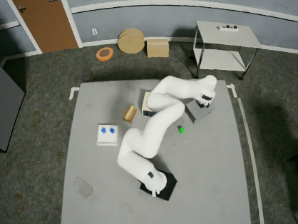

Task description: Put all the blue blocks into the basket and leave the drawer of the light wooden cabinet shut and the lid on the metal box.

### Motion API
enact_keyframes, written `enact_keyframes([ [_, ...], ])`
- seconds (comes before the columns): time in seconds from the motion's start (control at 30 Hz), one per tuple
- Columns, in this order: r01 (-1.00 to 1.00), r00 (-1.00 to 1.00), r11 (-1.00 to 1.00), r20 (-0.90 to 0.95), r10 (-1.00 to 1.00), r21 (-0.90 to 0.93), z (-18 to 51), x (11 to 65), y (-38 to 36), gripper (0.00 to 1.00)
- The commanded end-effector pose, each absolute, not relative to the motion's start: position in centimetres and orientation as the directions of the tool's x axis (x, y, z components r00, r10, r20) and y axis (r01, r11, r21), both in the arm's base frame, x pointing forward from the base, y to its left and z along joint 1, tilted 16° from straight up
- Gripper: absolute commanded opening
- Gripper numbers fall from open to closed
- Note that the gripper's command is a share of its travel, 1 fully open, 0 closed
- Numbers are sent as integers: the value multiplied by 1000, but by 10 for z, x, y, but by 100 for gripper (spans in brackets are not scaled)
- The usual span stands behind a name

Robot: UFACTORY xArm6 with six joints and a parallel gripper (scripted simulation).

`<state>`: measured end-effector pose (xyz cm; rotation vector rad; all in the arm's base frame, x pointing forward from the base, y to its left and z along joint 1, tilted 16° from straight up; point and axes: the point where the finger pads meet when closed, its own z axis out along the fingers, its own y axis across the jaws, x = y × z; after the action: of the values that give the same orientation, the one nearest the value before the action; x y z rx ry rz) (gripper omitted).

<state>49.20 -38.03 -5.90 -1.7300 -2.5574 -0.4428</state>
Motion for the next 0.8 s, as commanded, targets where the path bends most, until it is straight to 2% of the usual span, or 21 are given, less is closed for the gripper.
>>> enact_keyframes([
  [0.0,912,-384,345,171,907,223,-58,493,-382,0],
  [0.77,912,-384,345,171,907,223,-68,495,-379,0],
])
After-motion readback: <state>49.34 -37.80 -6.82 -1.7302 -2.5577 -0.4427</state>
